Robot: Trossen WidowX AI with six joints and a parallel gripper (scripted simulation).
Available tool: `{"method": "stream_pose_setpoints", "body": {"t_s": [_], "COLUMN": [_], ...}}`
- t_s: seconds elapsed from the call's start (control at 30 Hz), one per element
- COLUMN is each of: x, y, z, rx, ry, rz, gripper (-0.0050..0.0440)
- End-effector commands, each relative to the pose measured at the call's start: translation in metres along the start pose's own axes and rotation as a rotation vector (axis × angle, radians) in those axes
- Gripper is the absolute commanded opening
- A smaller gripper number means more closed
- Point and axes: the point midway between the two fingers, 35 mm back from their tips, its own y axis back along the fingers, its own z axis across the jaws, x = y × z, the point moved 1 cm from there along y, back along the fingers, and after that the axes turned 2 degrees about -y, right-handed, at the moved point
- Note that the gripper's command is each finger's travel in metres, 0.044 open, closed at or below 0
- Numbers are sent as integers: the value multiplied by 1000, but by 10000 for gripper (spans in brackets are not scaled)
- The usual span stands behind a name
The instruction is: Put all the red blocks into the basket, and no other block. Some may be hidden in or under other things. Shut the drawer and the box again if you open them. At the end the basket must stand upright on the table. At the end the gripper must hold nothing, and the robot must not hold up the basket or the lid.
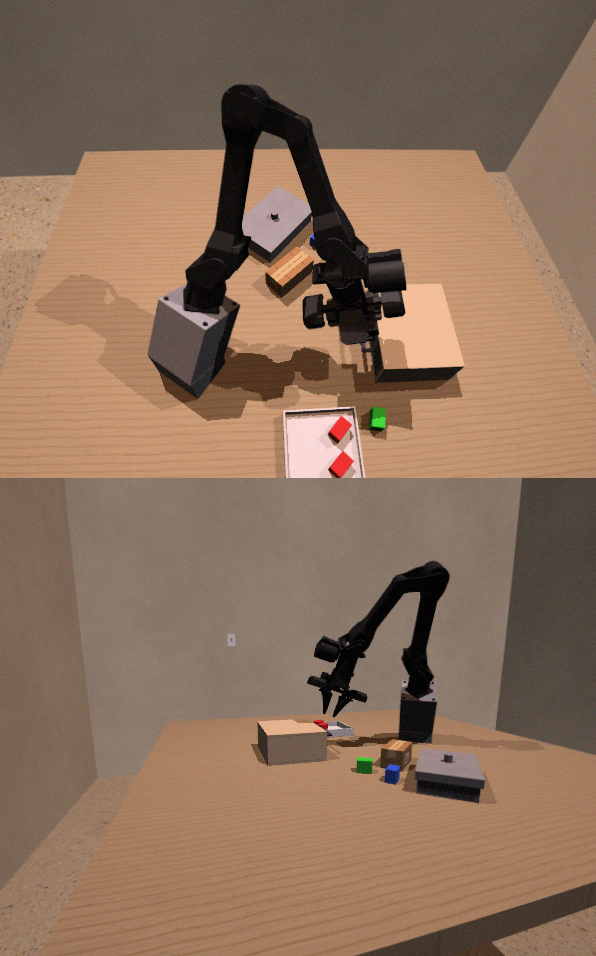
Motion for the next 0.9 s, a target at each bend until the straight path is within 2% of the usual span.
{"method": "stream_pose_setpoints", "body": {"t_s": [0.0, 0.17, 0.87], "x": [10, 10, 10], "y": [1, 1, -49], "z": [-4, -4, -3], "rx": [-23, -23, -23], "ry": [21, 21, 21], "rz": [7, 7, 7], "gripper": [148, 148, 148]}}
